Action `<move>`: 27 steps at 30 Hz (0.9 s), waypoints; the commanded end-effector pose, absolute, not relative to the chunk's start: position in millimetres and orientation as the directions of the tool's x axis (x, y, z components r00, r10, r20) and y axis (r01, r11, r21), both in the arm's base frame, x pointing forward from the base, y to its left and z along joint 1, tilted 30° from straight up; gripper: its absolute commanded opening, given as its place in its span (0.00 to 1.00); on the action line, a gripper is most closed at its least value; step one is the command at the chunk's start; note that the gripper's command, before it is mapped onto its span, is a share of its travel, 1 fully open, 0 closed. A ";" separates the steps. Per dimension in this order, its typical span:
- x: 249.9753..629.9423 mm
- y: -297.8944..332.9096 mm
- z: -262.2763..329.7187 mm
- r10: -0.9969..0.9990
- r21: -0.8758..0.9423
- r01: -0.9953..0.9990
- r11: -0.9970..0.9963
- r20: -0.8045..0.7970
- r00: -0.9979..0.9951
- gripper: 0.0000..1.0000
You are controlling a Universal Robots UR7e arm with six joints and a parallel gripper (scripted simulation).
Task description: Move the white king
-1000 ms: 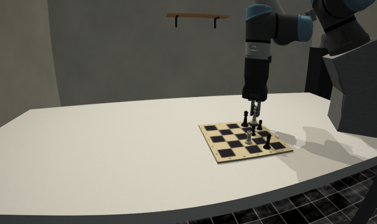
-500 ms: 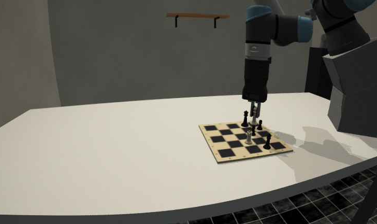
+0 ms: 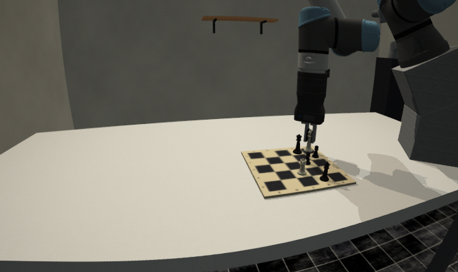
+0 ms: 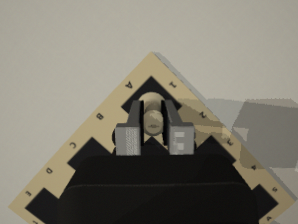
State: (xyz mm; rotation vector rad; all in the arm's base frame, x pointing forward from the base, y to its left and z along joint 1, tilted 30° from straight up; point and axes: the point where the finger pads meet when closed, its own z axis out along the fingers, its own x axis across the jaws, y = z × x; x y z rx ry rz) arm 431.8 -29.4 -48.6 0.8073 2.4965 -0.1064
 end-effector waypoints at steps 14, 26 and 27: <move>431.9 -29.4 -48.2 0.526 0.080 0.566 0.820 -0.493 -0.693 0.00; 431.9 -29.4 -48.2 0.526 0.080 0.566 0.820 -0.493 -0.693 0.32; 431.9 -29.4 -48.2 0.526 0.080 0.566 0.820 -0.493 -0.693 0.32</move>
